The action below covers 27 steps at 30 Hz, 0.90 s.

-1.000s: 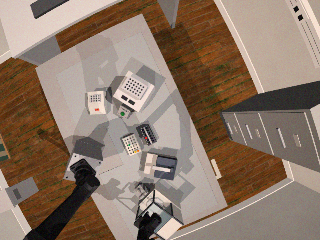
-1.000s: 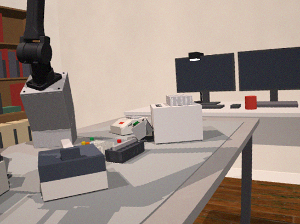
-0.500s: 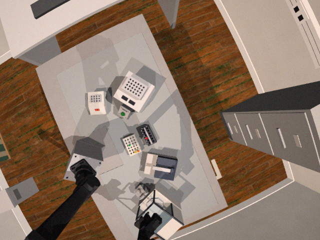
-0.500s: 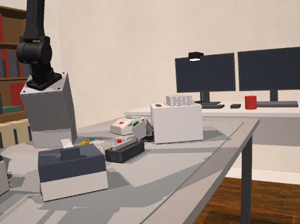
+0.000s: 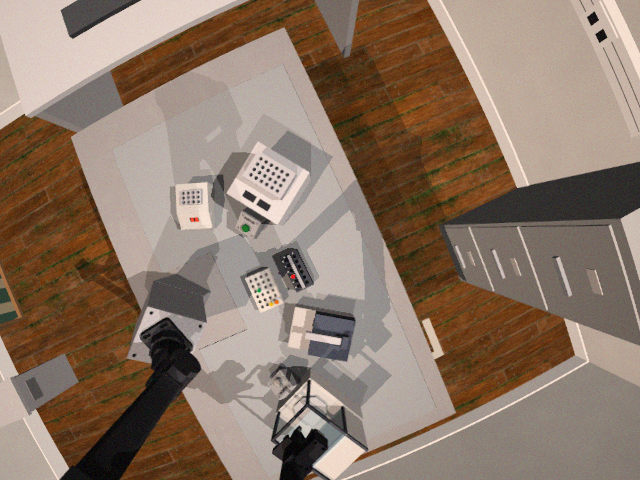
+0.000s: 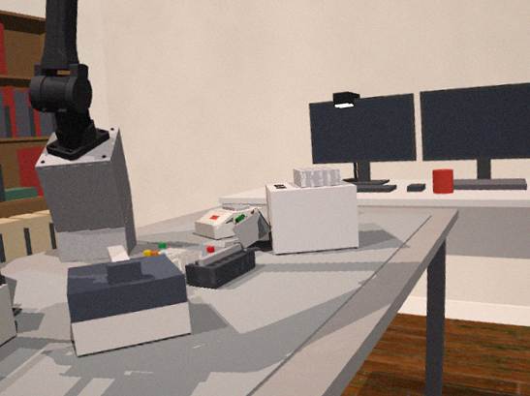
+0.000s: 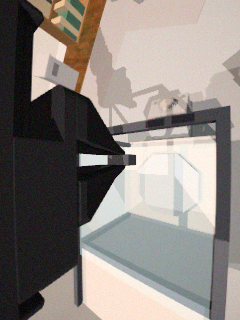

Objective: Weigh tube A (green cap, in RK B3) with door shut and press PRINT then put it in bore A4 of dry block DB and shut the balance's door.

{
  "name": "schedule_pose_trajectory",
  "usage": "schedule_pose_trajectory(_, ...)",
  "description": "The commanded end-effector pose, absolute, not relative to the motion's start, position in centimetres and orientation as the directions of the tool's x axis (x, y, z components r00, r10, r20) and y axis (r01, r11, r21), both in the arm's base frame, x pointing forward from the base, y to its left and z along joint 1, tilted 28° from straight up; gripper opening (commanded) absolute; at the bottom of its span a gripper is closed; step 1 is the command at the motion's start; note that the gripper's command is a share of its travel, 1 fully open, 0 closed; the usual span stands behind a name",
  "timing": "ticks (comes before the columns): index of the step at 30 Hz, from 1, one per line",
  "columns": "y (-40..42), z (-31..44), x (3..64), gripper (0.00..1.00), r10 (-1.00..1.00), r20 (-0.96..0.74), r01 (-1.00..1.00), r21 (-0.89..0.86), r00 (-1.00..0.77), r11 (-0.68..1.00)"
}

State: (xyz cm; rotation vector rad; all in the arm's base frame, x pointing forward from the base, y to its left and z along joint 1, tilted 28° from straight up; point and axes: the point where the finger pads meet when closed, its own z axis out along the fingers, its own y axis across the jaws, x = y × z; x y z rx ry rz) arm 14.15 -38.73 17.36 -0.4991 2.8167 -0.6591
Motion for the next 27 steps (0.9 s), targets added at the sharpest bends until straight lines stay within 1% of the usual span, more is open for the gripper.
schedule_pose_trajectory(1,-40.5,19.2,15.3,0.06,-0.371,-0.121,-0.271,-0.486,-0.921,0.831)
schedule_pose_trajectory(27,-42.4,20.2,15.9,0.06,-0.371,-0.121,-0.271,-0.486,-0.921,0.831)
